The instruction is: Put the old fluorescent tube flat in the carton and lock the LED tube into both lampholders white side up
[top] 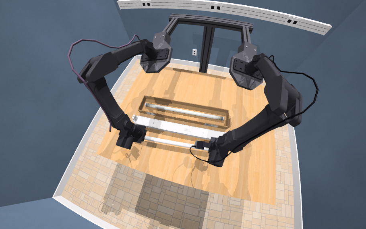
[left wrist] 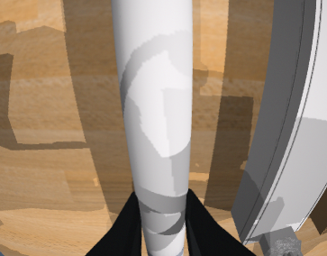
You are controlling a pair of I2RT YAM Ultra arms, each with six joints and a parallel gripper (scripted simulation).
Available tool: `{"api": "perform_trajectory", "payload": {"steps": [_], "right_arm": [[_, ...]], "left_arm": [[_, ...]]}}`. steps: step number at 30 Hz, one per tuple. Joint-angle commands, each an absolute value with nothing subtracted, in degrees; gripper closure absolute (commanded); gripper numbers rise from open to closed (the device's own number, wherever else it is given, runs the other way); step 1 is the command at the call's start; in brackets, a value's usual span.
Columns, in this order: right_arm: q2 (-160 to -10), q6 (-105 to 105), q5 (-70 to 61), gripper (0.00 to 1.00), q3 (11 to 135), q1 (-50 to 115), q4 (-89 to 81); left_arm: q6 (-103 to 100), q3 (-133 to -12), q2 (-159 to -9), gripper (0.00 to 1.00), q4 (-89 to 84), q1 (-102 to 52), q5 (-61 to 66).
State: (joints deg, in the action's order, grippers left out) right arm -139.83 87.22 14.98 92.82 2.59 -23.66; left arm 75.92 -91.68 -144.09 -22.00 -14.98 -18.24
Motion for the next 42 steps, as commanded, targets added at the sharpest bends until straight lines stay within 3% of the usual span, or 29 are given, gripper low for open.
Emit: {"api": "perform_trajectory", "payload": {"steps": [1,42], "right_arm": [[-137.8,86.8,15.5,0.89,93.4,2.9,-22.8],[-136.1,86.0,15.2,0.89,87.0,2.7,-16.1]], "left_arm": [[77.2,-92.1,-143.0,0.89,-22.8,-14.9,-18.8],[77.6,-86.5,-140.9,0.89,-15.1,-16.4,-19.7]]}}
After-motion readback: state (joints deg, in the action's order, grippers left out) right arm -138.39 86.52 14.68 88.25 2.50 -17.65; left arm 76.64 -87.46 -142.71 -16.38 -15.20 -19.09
